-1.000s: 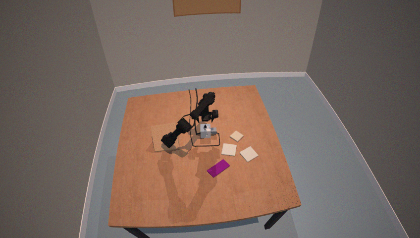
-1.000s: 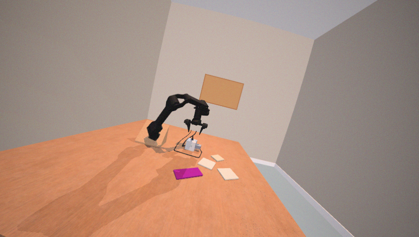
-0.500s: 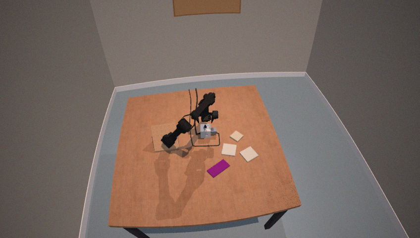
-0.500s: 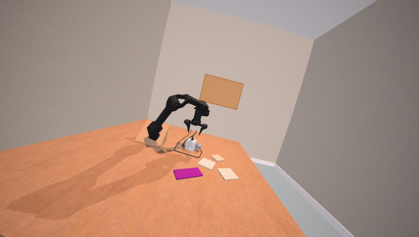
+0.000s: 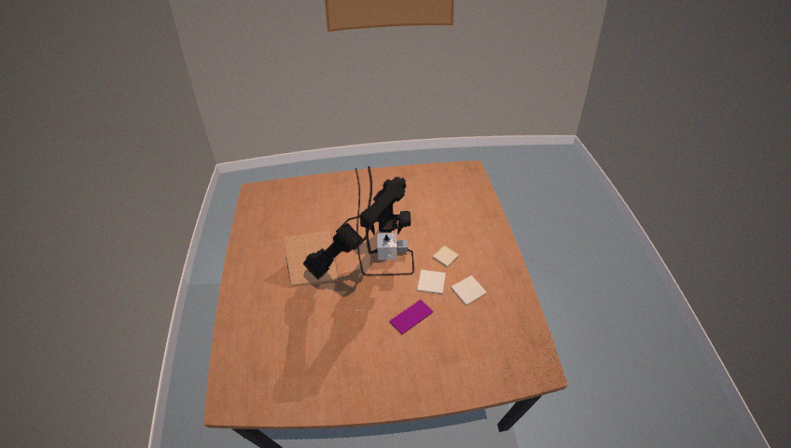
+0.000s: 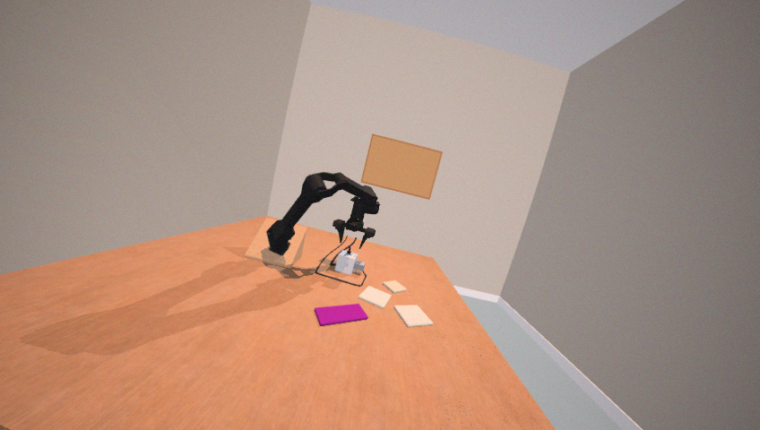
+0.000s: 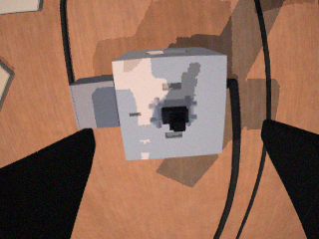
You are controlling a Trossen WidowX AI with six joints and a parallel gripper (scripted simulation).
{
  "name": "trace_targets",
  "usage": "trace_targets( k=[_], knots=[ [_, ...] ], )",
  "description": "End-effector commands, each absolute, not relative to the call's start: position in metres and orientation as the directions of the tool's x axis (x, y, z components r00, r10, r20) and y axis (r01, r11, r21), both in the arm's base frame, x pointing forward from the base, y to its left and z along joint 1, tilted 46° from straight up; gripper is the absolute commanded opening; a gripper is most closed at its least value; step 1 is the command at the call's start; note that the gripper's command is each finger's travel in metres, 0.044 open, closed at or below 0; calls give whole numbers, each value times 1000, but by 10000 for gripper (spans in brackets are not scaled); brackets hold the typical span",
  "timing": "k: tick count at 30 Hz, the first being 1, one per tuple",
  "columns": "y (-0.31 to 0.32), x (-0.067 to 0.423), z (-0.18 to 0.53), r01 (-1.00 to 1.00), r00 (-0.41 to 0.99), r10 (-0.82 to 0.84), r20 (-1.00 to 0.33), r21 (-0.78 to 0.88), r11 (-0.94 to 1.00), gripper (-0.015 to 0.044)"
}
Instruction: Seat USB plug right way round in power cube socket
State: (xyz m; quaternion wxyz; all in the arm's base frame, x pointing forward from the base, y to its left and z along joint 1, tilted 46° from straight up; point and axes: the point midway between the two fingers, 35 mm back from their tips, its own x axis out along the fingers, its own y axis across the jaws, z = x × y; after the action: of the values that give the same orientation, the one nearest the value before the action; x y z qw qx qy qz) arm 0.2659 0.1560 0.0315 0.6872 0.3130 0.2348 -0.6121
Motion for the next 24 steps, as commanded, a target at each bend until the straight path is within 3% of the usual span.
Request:
trace_targets(
  k=[1,12,24],
  knots=[
    [152,267,28,988,144,-696,-704,143,60,440],
    [147,268,23,988,144,-696,-703,143,60,440],
    [148,267,24,988,140,-695,-705,143,54,125]
  ],
)
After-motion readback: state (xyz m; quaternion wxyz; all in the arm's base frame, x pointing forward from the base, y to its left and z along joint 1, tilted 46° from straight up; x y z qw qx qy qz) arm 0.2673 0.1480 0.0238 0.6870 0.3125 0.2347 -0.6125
